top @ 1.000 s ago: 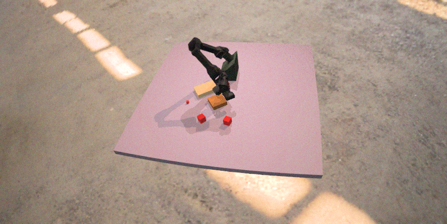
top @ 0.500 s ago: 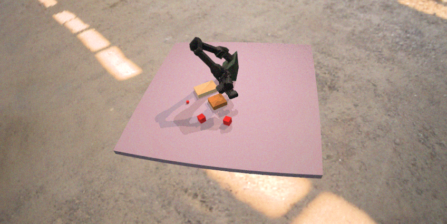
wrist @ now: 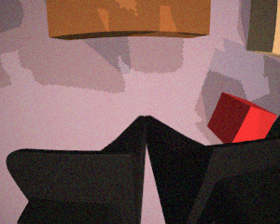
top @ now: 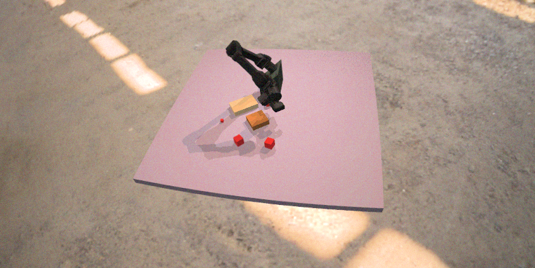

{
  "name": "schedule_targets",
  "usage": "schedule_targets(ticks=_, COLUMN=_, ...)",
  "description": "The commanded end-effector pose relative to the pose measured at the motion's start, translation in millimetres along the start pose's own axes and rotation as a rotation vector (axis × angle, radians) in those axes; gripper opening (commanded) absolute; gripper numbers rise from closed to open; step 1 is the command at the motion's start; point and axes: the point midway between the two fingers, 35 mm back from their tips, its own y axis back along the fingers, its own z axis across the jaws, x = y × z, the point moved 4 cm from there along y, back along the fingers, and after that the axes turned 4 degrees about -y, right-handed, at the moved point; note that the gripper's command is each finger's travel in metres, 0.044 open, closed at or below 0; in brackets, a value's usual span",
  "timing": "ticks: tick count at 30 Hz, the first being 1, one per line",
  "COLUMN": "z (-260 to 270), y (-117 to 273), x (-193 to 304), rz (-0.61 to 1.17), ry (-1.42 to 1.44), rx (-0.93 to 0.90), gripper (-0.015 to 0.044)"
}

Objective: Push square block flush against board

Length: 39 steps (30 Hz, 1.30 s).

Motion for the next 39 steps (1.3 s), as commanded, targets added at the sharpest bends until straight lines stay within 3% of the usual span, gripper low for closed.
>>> schedule_targets(ticks=1, z=4.9, y=28.1, x=-3.1, rz=-0.002, ry=-0.016, rx=-0.033, gripper=0.0000)
schedule_targets(ticks=6, z=9.6, y=25.3, x=-11.3, rz=-0.008, ry=-0.007, rx=-0.039, gripper=0.0000)
schedule_targets(ticks=17, z=17.3, y=30.5, x=-185.3, rz=-0.011, ry=-0.003, rx=-0.034, gripper=0.0000)
schedule_targets(ticks=24, z=16.8, y=27.4, x=-188.3, rz=-0.011, ry=-0.003, rx=-0.033, gripper=0.0000)
schedule_targets(ticks=29, z=17.8, y=-24.5, x=-189.1, rz=-0.014, ry=-0.003, rx=-0.032, gripper=0.0000)
schedule_targets(ticks=39, z=17.8, y=-24.6, x=-182.8, rz=-0.013, ry=-0.003, rx=-0.032, gripper=0.0000)
